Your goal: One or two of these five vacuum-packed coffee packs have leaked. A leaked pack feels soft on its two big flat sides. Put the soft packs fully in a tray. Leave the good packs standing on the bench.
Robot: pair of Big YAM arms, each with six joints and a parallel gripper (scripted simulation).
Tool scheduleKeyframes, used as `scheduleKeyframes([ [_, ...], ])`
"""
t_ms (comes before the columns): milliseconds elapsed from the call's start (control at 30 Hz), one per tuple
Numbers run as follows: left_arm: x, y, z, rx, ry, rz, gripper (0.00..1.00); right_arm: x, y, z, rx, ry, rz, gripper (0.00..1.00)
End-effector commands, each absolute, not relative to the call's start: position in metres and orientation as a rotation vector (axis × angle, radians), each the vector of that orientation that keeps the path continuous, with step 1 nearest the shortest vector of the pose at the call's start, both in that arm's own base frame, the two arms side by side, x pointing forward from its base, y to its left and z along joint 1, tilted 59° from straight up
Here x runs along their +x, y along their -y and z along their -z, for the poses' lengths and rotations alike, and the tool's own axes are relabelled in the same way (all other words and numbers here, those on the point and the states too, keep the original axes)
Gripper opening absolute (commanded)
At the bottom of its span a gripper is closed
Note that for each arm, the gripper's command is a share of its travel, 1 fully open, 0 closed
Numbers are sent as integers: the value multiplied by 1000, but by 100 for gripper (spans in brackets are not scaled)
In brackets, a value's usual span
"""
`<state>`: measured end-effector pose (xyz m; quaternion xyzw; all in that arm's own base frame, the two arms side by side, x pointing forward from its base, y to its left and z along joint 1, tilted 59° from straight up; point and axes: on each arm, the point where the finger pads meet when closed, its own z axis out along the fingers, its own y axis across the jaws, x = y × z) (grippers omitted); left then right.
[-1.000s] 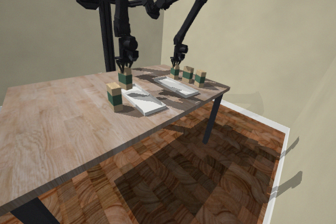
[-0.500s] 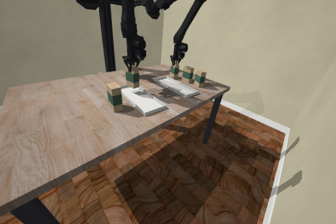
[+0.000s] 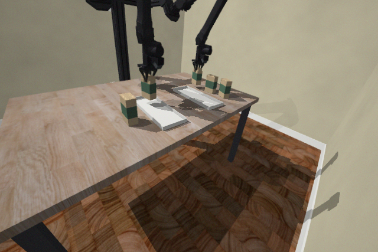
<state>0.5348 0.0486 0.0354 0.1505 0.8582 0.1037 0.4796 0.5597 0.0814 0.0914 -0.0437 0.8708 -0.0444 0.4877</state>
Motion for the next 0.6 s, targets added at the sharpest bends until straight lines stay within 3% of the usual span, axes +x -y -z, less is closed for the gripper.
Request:
scheduleKeyframes([
  [0, 514, -51, -36, 370, -2115, -254, 25, 565, -81, -89, -97, -2112, 101, 25],
  [567, 516, -48, -40, 369, -2102, -251, 25, 582, -78, -78, -106, -2112, 112, 25],
])
